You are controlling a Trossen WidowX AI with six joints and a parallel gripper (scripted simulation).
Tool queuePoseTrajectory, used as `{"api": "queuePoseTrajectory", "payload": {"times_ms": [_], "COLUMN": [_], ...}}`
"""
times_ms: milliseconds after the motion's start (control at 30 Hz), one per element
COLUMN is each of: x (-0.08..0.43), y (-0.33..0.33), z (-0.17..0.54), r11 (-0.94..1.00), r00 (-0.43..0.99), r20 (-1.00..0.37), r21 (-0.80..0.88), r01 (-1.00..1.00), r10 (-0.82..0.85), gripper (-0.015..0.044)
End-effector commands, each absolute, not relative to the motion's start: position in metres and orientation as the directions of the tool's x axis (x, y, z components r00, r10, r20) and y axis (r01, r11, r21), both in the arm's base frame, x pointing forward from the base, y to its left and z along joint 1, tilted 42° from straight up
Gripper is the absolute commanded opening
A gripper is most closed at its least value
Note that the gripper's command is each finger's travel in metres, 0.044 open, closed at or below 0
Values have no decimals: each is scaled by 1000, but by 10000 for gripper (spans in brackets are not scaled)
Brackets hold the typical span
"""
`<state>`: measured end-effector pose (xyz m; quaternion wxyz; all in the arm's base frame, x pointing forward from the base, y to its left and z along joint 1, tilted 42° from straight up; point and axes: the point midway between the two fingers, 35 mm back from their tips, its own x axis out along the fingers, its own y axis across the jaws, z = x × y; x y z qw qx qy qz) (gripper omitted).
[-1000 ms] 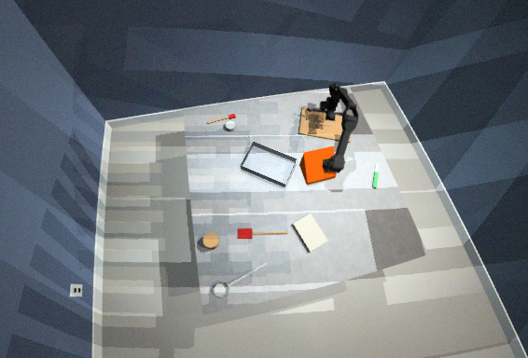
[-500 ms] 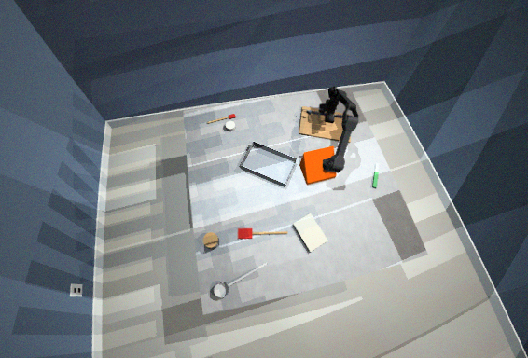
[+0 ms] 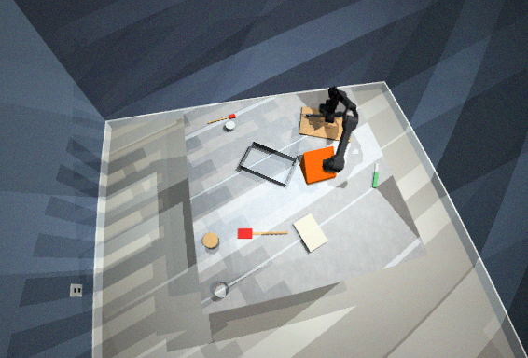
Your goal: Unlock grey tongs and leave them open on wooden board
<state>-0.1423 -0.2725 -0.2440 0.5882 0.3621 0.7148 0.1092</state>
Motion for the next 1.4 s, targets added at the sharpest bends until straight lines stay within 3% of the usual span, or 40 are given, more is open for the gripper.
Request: {"api": "queuePoseTrajectory", "payload": {"times_ms": [0,267,467,867,1367], "x": [-142,-142,-136,-82,-76], "y": [-273,-273,-276,-242,-272], "z": [-244,-244,-222,-80,-34], "r11": [715,715,716,712,722], "r00": [-45,-45,-45,-41,-49], "r20": [-763,-763,-767,-759,-766], "r21": [581,581,574,588,582], "r01": [389,389,398,384,374], "r10": [645,645,640,649,642], "gripper": [244,440,440,440,440]}}
